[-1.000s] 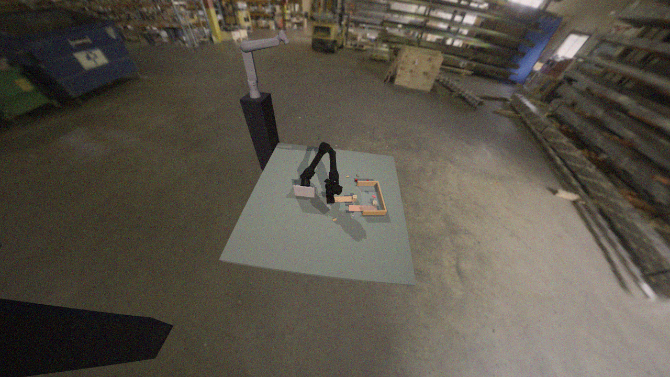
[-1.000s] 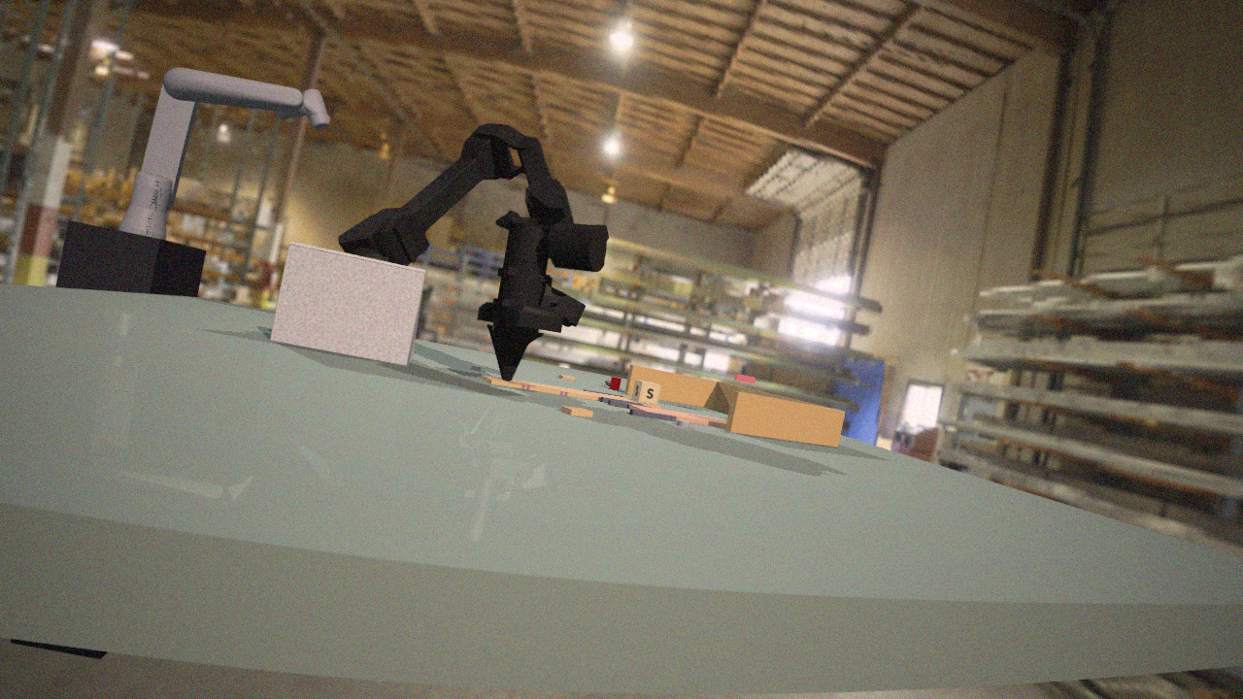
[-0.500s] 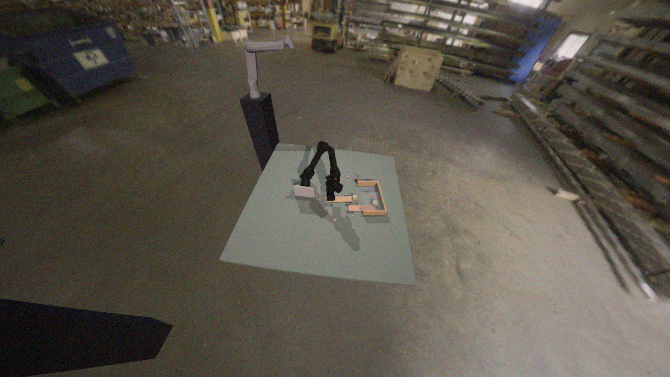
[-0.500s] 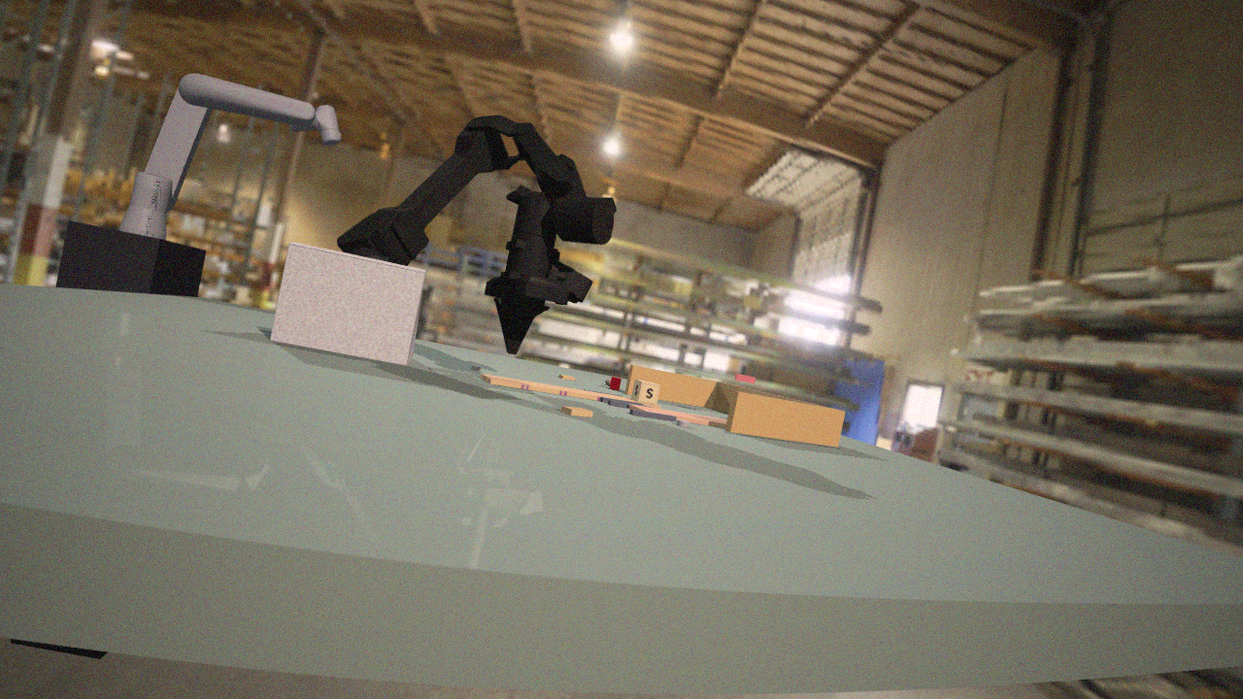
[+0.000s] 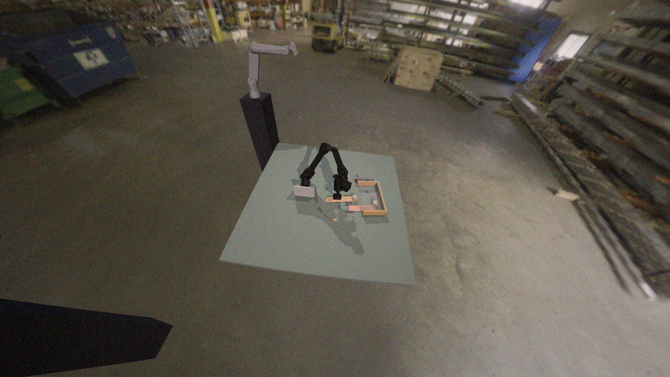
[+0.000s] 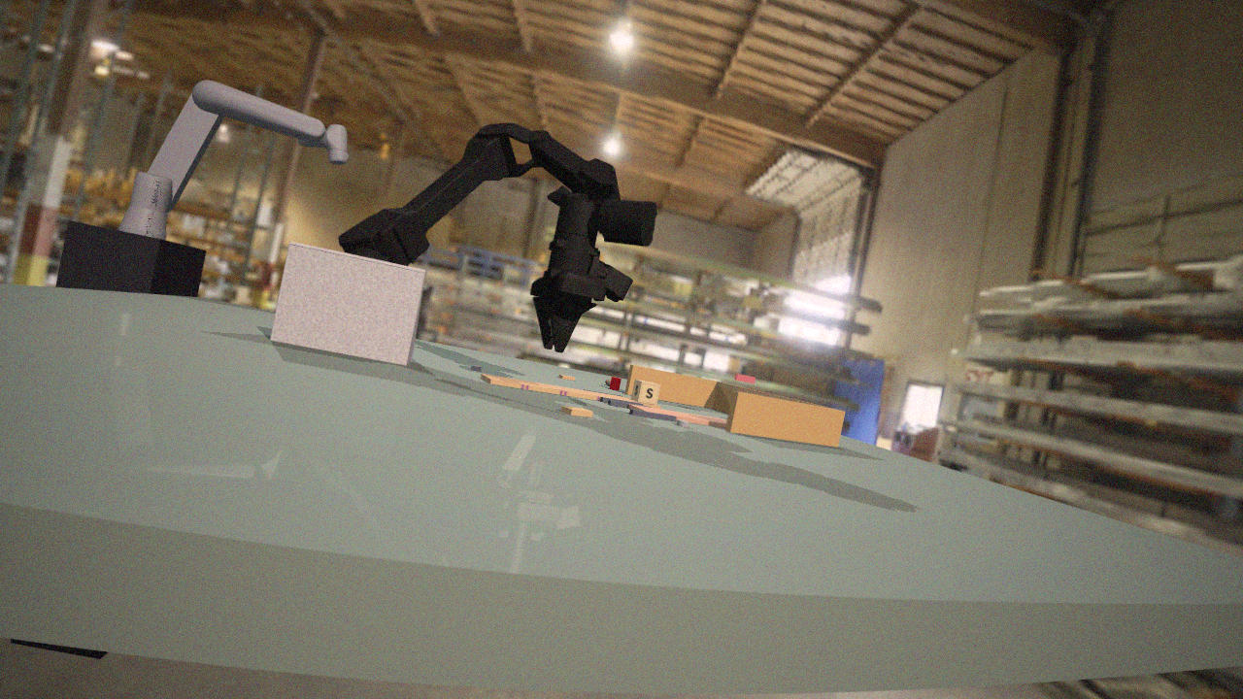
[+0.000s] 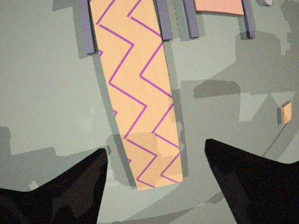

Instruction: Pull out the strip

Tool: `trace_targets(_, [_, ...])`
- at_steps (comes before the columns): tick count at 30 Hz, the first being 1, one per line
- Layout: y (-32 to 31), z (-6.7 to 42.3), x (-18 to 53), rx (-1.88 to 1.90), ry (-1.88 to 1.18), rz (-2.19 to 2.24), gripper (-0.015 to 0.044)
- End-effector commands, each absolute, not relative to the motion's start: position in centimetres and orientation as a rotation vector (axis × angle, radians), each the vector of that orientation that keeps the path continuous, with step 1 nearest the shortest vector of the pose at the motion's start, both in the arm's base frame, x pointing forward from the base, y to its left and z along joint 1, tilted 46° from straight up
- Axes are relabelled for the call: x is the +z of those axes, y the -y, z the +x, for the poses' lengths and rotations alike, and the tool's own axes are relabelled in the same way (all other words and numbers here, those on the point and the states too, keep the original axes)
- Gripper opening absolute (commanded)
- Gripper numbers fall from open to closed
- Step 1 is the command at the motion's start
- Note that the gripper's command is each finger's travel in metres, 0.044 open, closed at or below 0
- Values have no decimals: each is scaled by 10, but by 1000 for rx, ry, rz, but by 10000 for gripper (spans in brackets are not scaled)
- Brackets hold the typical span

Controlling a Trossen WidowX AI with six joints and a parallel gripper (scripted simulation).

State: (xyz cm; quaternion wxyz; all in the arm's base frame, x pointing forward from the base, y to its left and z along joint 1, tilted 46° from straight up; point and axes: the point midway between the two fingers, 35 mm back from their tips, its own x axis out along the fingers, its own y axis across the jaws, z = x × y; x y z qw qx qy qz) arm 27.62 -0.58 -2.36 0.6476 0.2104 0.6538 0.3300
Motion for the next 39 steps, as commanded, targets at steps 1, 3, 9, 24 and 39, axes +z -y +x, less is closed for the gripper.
trace_targets(1, [2,290,-21,753,-1495,489,420])
trace_targets(3, [1,299,-19,753,-1495,489,440])
trace_targets(9, [-2,326,-12,754,-1494,489,440])
trace_targets(24, [-15,392,5,755,-1491,488,440])
trace_targets(39, [-33,427,5,756,-1489,488,282])
